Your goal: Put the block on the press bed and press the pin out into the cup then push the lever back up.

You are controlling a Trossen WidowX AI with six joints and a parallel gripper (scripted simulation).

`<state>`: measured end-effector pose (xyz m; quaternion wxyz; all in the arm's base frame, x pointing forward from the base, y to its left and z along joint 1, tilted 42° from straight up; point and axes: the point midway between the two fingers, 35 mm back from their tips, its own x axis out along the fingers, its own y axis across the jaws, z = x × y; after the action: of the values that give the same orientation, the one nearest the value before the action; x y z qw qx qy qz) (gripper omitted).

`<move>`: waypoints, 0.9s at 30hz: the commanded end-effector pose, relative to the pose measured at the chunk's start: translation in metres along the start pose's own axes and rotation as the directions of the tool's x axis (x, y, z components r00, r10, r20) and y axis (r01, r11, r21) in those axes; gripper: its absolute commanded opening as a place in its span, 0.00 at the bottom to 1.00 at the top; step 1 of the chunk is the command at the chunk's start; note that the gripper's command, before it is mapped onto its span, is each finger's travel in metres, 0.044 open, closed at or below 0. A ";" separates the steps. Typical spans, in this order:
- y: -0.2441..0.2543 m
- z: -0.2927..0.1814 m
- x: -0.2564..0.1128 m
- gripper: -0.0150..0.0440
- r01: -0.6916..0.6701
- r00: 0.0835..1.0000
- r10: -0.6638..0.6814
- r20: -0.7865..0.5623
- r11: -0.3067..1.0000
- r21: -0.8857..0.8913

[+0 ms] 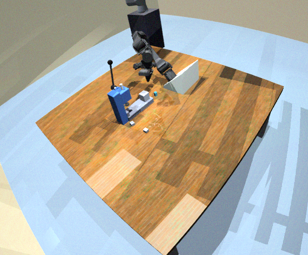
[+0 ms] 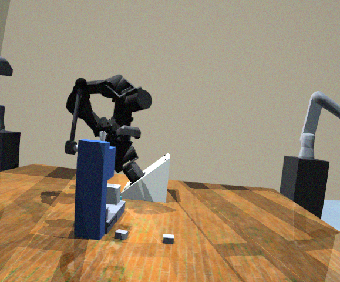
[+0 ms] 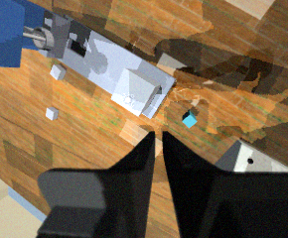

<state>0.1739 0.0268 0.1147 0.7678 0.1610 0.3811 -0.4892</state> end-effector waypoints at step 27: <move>-0.011 -0.002 0.040 0.31 0.036 0.915 0.331 0.229 0.499 -0.866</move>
<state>0.1735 -0.0009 0.0863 0.8446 -0.2891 0.4075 -0.1926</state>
